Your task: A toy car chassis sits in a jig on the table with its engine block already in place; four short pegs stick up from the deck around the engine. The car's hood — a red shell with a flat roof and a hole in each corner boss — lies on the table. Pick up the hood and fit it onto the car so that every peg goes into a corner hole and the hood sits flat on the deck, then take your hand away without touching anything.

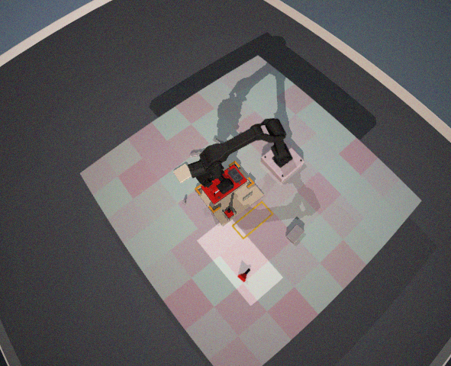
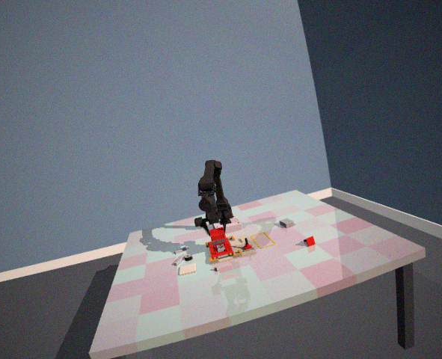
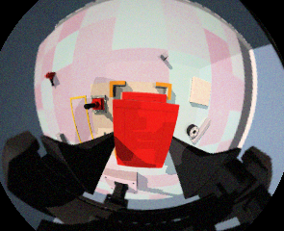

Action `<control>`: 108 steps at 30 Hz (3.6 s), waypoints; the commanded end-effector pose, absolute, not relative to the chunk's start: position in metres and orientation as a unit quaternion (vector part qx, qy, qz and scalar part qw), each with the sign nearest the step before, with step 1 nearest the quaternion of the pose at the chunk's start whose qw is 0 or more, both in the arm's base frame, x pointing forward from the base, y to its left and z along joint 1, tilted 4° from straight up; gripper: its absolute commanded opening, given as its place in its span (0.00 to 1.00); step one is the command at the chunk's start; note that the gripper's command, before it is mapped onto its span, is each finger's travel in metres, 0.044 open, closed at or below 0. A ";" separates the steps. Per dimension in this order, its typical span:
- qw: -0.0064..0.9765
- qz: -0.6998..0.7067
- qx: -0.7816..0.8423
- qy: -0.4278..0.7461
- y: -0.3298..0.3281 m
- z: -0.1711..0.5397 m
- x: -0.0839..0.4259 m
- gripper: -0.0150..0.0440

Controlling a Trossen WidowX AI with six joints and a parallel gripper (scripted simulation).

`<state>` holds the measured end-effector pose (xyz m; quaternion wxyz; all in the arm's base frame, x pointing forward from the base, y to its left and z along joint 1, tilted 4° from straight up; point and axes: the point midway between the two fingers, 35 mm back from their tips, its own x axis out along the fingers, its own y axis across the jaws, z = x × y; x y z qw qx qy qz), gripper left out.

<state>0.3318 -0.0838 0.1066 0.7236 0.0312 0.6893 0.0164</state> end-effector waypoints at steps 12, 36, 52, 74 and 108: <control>0.725 0.022 0.027 0.687 -0.082 0.059 0.337 0.25; 0.725 0.022 0.027 0.687 -0.082 0.059 0.337 0.25; 0.725 0.022 0.027 0.687 -0.082 0.055 0.338 0.25; 0.725 0.022 0.027 0.687 -0.081 0.045 0.338 0.25; 0.726 0.023 0.025 0.687 -0.082 0.039 0.340 0.79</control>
